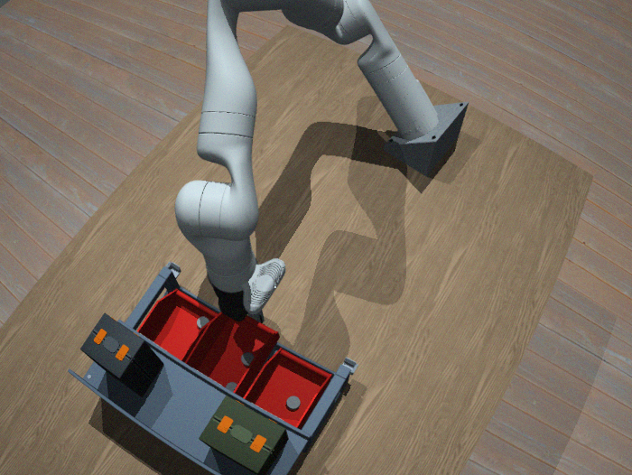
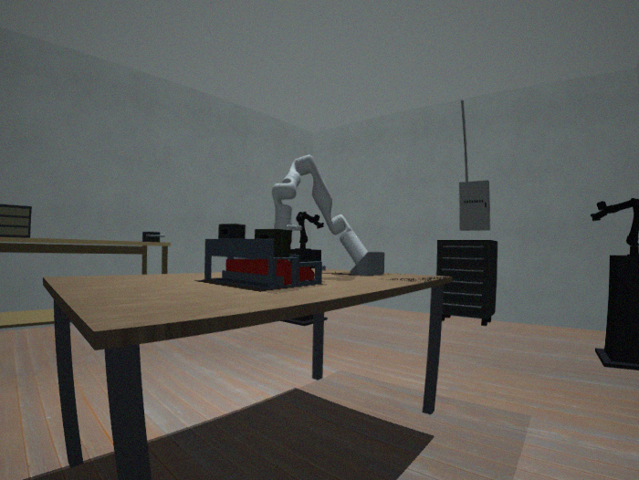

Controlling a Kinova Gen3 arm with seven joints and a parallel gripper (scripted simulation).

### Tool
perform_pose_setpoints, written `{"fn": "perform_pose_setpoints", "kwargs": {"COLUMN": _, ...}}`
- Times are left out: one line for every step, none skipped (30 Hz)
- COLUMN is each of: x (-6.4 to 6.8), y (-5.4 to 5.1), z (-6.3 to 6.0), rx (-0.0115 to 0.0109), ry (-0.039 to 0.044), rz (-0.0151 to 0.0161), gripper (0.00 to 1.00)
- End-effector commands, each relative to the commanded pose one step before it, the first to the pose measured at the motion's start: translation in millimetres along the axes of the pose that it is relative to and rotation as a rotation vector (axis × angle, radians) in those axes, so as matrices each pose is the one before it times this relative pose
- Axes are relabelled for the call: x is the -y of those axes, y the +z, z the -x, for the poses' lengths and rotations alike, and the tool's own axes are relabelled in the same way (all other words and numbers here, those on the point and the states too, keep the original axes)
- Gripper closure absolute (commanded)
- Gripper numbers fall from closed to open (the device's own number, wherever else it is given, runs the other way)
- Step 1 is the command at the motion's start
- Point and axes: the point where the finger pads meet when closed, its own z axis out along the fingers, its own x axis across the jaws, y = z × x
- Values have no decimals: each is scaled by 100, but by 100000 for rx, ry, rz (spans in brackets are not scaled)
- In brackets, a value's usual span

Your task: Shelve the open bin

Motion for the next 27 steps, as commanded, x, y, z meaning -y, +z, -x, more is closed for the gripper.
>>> {"fn": "perform_pose_setpoints", "kwargs": {"x": 13, "y": -29, "z": -231, "rx": -245, "ry": 80, "rz": -39, "gripper": 100}}
{"fn": "perform_pose_setpoints", "kwargs": {"x": 0, "y": 0, "z": 0, "rx": 0, "ry": 0, "rz": 0, "gripper": 100}}
{"fn": "perform_pose_setpoints", "kwargs": {"x": 0, "y": 0, "z": -64, "rx": 0, "ry": 0, "rz": 0, "gripper": 100}}
{"fn": "perform_pose_setpoints", "kwargs": {"x": 0, "y": 0, "z": -63, "rx": 0, "ry": 0, "rz": 0, "gripper": 100}}
{"fn": "perform_pose_setpoints", "kwargs": {"x": 0, "y": 0, "z": -62, "rx": 0, "ry": 0, "rz": 0, "gripper": 100}}
{"fn": "perform_pose_setpoints", "kwargs": {"x": 0, "y": 0, "z": -61, "rx": 0, "ry": 0, "rz": 0, "gripper": 100}}
{"fn": "perform_pose_setpoints", "kwargs": {"x": 0, "y": 0, "z": -60, "rx": 0, "ry": 0, "rz": 0, "gripper": 100}}
{"fn": "perform_pose_setpoints", "kwargs": {"x": 0, "y": 0, "z": -59, "rx": 0, "ry": 0, "rz": 0, "gripper": 100}}
{"fn": "perform_pose_setpoints", "kwargs": {"x": 0, "y": 0, "z": -58, "rx": 0, "ry": 0, "rz": 0, "gripper": 100}}
{"fn": "perform_pose_setpoints", "kwargs": {"x": 0, "y": 0, "z": -57, "rx": 0, "ry": 0, "rz": 0, "gripper": 100}}
{"fn": "perform_pose_setpoints", "kwargs": {"x": 0, "y": 0, "z": -56, "rx": 0, "ry": 0, "rz": 0, "gripper": 100}}
{"fn": "perform_pose_setpoints", "kwargs": {"x": 0, "y": 0, "z": -55, "rx": 0, "ry": 0, "rz": 0, "gripper": 100}}
{"fn": "perform_pose_setpoints", "kwargs": {"x": 0, "y": 0, "z": -53, "rx": 0, "ry": 0, "rz": 0, "gripper": 100}}
{"fn": "perform_pose_setpoints", "kwargs": {"x": 0, "y": 0, "z": -52, "rx": 0, "ry": 0, "rz": 0, "gripper": 100}}
{"fn": "perform_pose_setpoints", "kwargs": {"x": 0, "y": 0, "z": -51, "rx": 0, "ry": 0, "rz": 0, "gripper": 100}}
{"fn": "perform_pose_setpoints", "kwargs": {"x": 0, "y": 0, "z": -50, "rx": 0, "ry": 0, "rz": 0, "gripper": 100}}
{"fn": "perform_pose_setpoints", "kwargs": {"x": 0, "y": 0, "z": -48, "rx": 0, "ry": 0, "rz": 0, "gripper": 100}}
{"fn": "perform_pose_setpoints", "kwargs": {"x": 0, "y": 0, "z": 0, "rx": 0, "ry": 0, "rz": 0, "gripper": 100}}
{"fn": "perform_pose_setpoints", "kwargs": {"x": 0, "y": 0, "z": 0, "rx": 0, "ry": 0, "rz": 0, "gripper": 100}}
{"fn": "perform_pose_setpoints", "kwargs": {"x": 0, "y": 0, "z": -47, "rx": 0, "ry": 0, "rz": 0, "gripper": 100}}
{"fn": "perform_pose_setpoints", "kwargs": {"x": 0, "y": 0, "z": -46, "rx": 0, "ry": 0, "rz": 0, "gripper": 100}}
{"fn": "perform_pose_setpoints", "kwargs": {"x": 0, "y": 0, "z": -45, "rx": 0, "ry": 0, "rz": 0, "gripper": 100}}
{"fn": "perform_pose_setpoints", "kwargs": {"x": 0, "y": 0, "z": -43, "rx": 0, "ry": 0, "rz": 0, "gripper": 100}}
{"fn": "perform_pose_setpoints", "kwargs": {"x": 0, "y": 0, "z": -42, "rx": 0, "ry": 0, "rz": 0, "gripper": 100}}
{"fn": "perform_pose_setpoints", "kwargs": {"x": 0, "y": 0, "z": -40, "rx": 0, "ry": 0, "rz": 0, "gripper": 100}}
{"fn": "perform_pose_setpoints", "kwargs": {"x": 0, "y": 0, "z": -39, "rx": 0, "ry": 0, "rz": 0, "gripper": 100}}
{"fn": "perform_pose_setpoints", "kwargs": {"x": 0, "y": 0, "z": -38, "rx": 0, "ry": 0, "rz": 0, "gripper": 100}}
